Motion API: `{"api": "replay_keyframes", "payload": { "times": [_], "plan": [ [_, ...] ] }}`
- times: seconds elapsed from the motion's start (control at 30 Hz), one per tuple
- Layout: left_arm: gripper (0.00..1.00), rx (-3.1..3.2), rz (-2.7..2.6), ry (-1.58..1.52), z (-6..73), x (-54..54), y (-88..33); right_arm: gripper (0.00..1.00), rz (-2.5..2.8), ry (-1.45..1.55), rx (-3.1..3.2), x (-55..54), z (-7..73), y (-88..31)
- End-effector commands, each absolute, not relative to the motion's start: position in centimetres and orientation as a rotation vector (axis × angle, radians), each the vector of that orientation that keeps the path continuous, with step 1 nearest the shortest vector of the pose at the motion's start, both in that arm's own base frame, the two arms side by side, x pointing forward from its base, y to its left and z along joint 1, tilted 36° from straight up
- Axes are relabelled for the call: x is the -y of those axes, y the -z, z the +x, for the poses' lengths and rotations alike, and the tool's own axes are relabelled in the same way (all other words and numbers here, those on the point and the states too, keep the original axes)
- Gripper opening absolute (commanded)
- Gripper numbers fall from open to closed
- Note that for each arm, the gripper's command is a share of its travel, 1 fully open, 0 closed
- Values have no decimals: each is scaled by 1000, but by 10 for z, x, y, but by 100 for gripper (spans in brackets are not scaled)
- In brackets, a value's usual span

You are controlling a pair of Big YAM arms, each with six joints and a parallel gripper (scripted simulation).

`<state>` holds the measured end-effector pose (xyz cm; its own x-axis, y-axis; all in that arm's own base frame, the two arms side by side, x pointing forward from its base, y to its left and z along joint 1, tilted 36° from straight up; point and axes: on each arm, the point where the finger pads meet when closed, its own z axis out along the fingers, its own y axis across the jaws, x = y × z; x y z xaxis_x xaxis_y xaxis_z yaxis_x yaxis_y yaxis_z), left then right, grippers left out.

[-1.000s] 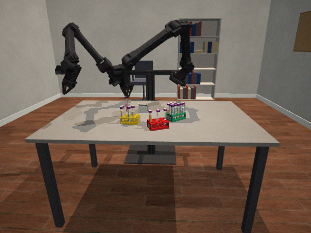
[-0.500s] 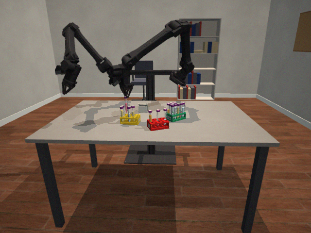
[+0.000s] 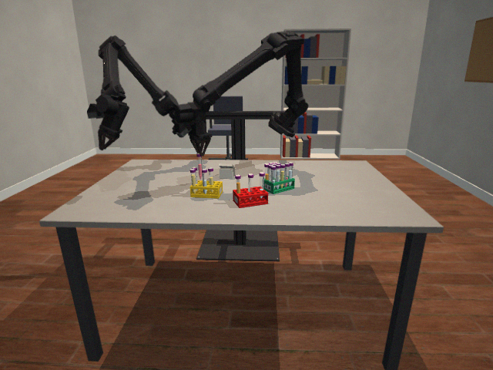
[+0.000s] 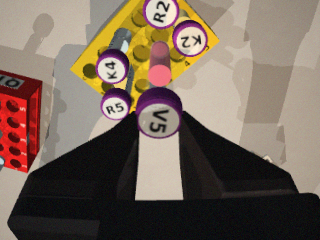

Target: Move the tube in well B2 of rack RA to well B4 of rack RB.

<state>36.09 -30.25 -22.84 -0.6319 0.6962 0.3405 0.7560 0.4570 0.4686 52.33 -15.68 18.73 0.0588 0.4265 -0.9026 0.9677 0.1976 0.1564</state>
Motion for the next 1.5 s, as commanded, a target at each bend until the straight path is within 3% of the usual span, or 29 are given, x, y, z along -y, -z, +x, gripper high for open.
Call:
{"api": "replay_keyframes", "payload": {
  "times": [0.0, 1.47],
  "plan": [
    [0, 2569, -1287, 916, 362, 286, 245, 30, 1383, 695, -1505, 155, 530, -199],
    [0, 2573, -1287, 915, 364, 279, 254, 30, 1383, 695, -1505, 155, 530, -199]
  ]
}}
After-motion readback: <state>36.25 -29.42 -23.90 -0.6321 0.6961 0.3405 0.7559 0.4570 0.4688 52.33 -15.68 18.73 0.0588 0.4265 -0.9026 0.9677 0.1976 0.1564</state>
